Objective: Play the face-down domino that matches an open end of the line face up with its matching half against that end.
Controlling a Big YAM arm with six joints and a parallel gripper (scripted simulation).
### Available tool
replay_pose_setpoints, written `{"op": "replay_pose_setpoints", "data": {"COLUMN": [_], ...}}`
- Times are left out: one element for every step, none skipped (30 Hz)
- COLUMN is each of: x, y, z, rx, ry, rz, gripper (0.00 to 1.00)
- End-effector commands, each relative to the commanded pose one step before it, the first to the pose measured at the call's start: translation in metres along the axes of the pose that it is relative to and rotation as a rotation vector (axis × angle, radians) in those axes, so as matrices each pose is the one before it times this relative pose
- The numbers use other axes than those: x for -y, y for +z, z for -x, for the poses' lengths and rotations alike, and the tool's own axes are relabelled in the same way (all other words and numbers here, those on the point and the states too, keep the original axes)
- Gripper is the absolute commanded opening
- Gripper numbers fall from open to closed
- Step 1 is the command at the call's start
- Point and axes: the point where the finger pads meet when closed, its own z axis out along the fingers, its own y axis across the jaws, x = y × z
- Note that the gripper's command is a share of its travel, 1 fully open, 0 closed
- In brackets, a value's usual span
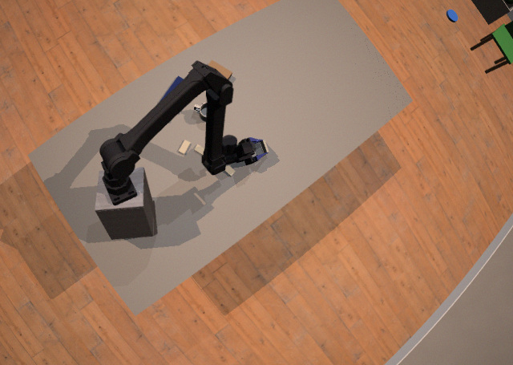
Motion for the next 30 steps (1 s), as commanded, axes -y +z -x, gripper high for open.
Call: {"op": "replay_pose_setpoints", "data": {"x": [-0.00064, -0.00077, -0.00077, -0.00077, -0.00077, -0.00077, -0.00077, -0.00077, -0.00077, -0.00078, 0.0, 0.0, 0.0, 0.0, 0.0, 0.0, 0.0, 0.00742, -0.00077, -0.00077, -0.00077, -0.00078, -0.00078, -0.00078, -0.00078, -0.00078, -0.00078, 0.0, 0.0, 0.0], "y": [0.00111, -0.0001, -0.0001, -0.0001, -0.00009, -0.00009, -0.00008, -0.00008, -0.00007, -0.00007, 0.0, 0.0, 0.0, 0.0, 0.0, 0.0, 0.0, 0.00024, -0.00011, -0.00011, -0.0001, -0.0001, -0.0001, -0.00009, -0.00009, -0.00008, -0.00008, 0.0, 0.0, 0.0], "z": [0.00421, 0.00024, 0.00024, 0.00024, 0.00024, 0.00024, 0.00024, 0.00024, 0.00024, 0.00023, 0.0, 0.0, 0.0, 0.0, 0.0, 0.0, 0.0, -0.00338, 0.00024, 0.00024, 0.00024, 0.00024, 0.00024, 0.00024, 0.00024, 0.00024, 0.00024, 0.0, 0.0, 0.0], "rx": [0.01231, 0.00538, 0.00538, 0.00538, 0.00538, 0.00538, 0.00538, 0.00538, 0.00538, 0.00538, 0.0, 0.0, 0.0, 0.0, 0.0, 0.0, 0.0, -0.04959, 0.00541, 0.00541, 0.00541, 0.00541, 0.00541, 0.00541, 0.00541, 0.00541, 0.00541, 0.0, 0.0, 0.0], "ry": [0.00256, 0.00158, 0.00158, 0.00158, 0.00158, 0.00158, 0.00158, 0.00158, 0.00158, 0.00158, 0.0, 0.0, 0.0, 0.0, 0.0, 0.0, 0.0, -0.01448, 0.0016, 0.0016, 0.0016, 0.0016, 0.0016, 0.0016, 0.0016, 0.0016, 0.0016, 0.0, 0.0, 0.0], "rz": [0.00344, 0.00391, 0.00391, 0.00391, 0.00391, 0.00391, 0.00391, 0.00391, 0.00391, 0.00391, 0.0, 0.0, 0.0, 0.0, 0.0, 0.0, 0.0, -0.03605, 0.00396, 0.00396, 0.00396, 0.00396, 0.00396, 0.00396, 0.00396, 0.00396, 0.00396, 0.0, 0.0, 0.0], "gripper": [0.51, 0.51, 0.51, 0.51, 0.51, 0.51, 0.51, 0.51, 0.51, 0.51, 0.51, 0.51, 0.51, 0.51, 0.51, 0.51, 0.51, 0.51, 0.51, 0.51, 0.51, 0.51, 0.51, 0.51, 0.51, 0.51, 0.51, 0.51, 0.51, 0.51]}}
